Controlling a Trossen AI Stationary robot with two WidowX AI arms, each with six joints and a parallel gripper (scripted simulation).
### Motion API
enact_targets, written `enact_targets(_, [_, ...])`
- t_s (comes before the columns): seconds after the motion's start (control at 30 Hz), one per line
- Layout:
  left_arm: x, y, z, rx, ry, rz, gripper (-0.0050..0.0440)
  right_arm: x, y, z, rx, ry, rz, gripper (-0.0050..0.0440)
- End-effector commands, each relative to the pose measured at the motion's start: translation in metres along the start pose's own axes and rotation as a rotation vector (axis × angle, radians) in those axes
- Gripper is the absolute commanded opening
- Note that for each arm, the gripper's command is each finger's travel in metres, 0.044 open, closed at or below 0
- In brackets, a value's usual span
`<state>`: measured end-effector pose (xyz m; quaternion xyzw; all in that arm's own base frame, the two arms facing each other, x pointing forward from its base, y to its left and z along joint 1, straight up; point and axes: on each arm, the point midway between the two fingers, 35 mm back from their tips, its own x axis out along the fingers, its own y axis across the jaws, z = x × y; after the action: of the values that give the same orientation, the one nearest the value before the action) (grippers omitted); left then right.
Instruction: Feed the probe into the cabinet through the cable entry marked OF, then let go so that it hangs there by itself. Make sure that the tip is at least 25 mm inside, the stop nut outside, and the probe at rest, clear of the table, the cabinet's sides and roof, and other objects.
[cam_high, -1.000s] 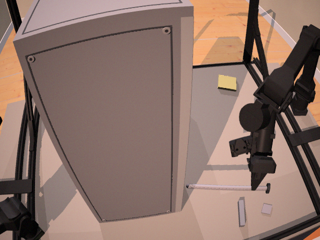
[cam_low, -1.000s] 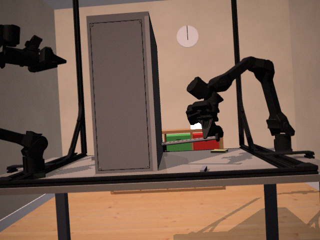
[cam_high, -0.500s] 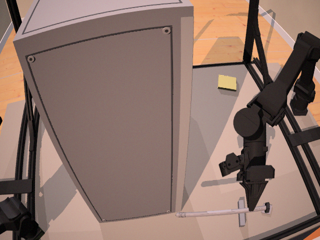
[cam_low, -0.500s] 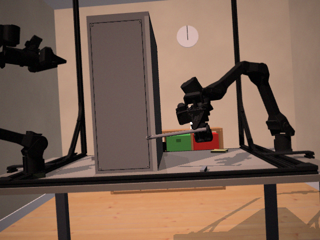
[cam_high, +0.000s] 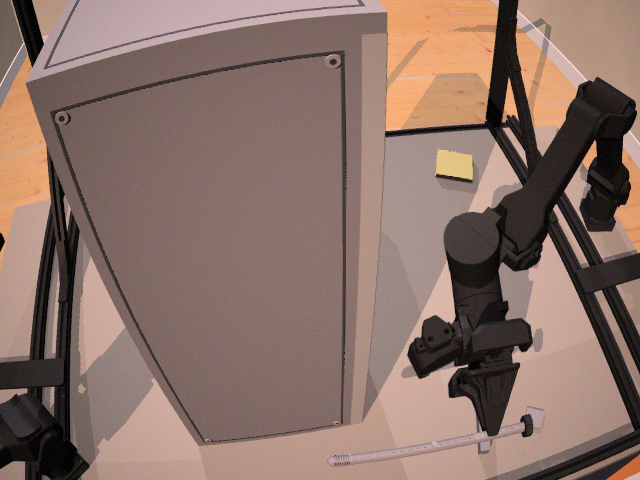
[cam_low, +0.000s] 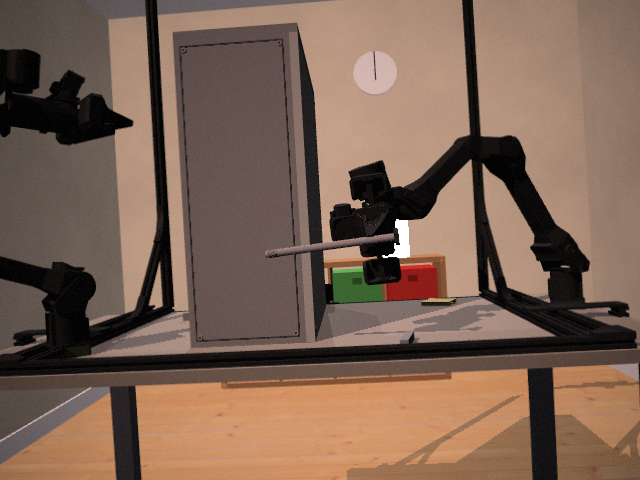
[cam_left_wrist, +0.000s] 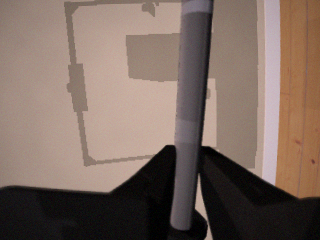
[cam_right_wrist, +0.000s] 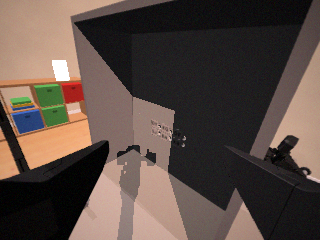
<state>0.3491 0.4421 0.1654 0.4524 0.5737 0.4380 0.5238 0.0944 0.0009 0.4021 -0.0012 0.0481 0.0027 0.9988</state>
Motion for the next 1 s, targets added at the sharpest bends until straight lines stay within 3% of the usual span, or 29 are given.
enact_targets(0.0, [0.002,0.005,0.007,-0.025,0.041,0.065,0.0000,0.000,-0.001,-0.001,0.003,0.004,-0.005,0.0440])
enact_targets(0.4, [0.000,0.015,0.012,-0.093,0.163,0.196,0.0000,0.000,-0.001,-0.001,0.003,0.004,-0.005,0.0440])
enact_targets(0.97, [0.000,0.017,0.011,-0.085,0.168,0.200,0.0000,0.000,-0.001,-0.001,0.003,0.004,-0.005,0.0440])
